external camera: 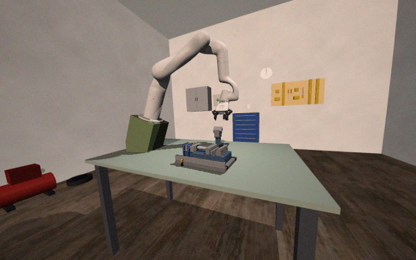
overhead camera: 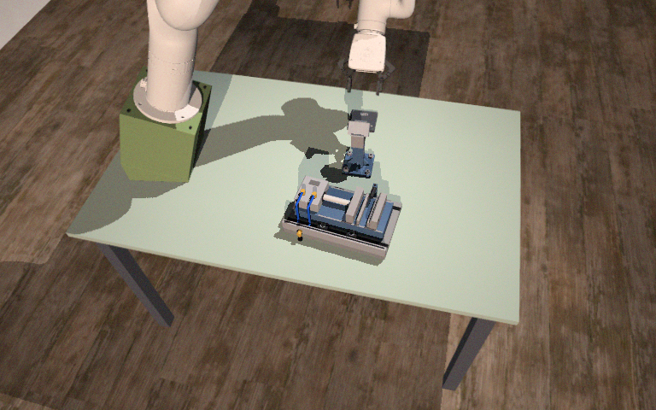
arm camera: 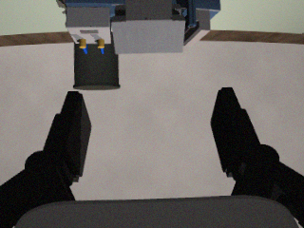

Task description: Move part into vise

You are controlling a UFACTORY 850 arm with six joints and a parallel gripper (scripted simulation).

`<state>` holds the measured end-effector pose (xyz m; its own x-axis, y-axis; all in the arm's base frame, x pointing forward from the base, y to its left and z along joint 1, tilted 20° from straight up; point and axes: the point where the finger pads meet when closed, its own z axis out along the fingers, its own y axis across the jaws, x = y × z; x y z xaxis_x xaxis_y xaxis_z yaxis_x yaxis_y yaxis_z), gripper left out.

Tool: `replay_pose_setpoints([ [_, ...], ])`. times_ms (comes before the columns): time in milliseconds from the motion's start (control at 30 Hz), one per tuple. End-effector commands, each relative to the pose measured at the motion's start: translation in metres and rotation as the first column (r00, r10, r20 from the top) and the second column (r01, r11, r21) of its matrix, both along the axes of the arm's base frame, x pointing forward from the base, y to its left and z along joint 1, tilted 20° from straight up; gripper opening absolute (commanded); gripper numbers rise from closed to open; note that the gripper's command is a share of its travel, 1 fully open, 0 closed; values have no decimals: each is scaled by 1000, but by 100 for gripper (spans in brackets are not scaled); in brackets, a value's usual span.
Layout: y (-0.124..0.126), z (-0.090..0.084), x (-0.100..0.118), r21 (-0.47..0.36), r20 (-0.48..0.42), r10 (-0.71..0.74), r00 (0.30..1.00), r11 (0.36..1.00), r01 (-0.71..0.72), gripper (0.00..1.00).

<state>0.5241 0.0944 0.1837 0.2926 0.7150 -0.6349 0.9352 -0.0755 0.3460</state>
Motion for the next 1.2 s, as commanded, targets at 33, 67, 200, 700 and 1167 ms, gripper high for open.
replay_pose_setpoints([
  [33, 5, 5, -1, 1, 2, 0, 1000, 1000, 0, 89],
  [67, 6, 6, -1, 1, 2, 0, 1000, 1000, 0, 89],
  [200, 9, 9, -2, 1, 2, 0, 1000, 1000, 0, 89],
  [700, 19, 19, -5, 1, 2, 0, 1000, 1000, 0, 89],
  [1167, 27, 27, -7, 1, 2, 0, 1000, 1000, 0, 89],
])
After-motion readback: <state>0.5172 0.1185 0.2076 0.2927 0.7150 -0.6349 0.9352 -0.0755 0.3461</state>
